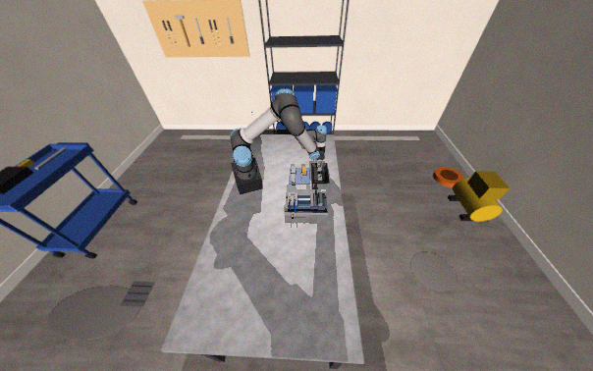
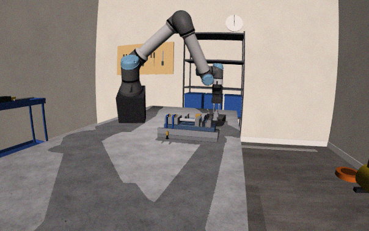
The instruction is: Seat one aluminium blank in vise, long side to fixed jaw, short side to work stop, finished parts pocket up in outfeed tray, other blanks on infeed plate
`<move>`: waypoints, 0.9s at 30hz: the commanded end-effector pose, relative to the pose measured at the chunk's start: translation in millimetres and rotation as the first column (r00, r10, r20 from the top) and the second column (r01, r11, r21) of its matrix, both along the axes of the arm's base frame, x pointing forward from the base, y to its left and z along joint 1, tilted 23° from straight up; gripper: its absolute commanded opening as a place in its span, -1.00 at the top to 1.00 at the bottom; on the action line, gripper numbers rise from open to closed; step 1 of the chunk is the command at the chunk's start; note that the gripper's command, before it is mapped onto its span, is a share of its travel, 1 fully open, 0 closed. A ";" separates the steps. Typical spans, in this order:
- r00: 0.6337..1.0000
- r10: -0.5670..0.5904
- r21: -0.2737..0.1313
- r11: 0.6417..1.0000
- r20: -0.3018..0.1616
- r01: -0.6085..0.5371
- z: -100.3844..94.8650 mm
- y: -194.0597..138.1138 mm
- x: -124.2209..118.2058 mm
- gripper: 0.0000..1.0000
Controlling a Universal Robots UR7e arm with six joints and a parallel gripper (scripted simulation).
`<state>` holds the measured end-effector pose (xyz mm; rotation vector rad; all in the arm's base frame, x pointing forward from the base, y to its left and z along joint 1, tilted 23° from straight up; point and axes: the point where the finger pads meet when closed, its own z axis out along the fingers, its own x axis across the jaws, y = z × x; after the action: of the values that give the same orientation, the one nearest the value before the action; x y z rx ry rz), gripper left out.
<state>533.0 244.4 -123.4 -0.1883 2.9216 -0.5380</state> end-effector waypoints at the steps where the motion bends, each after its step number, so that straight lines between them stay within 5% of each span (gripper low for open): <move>1: 1.000 0.001 0.001 1.000 0.002 -0.001 -3.0 -0.8 1.4 1.00; 27: 1.000 0.001 0.001 1.000 0.002 -0.001 -9.6 -3.2 2.8 1.00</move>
<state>535.4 240.7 -133.7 -0.1883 2.9211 -0.5375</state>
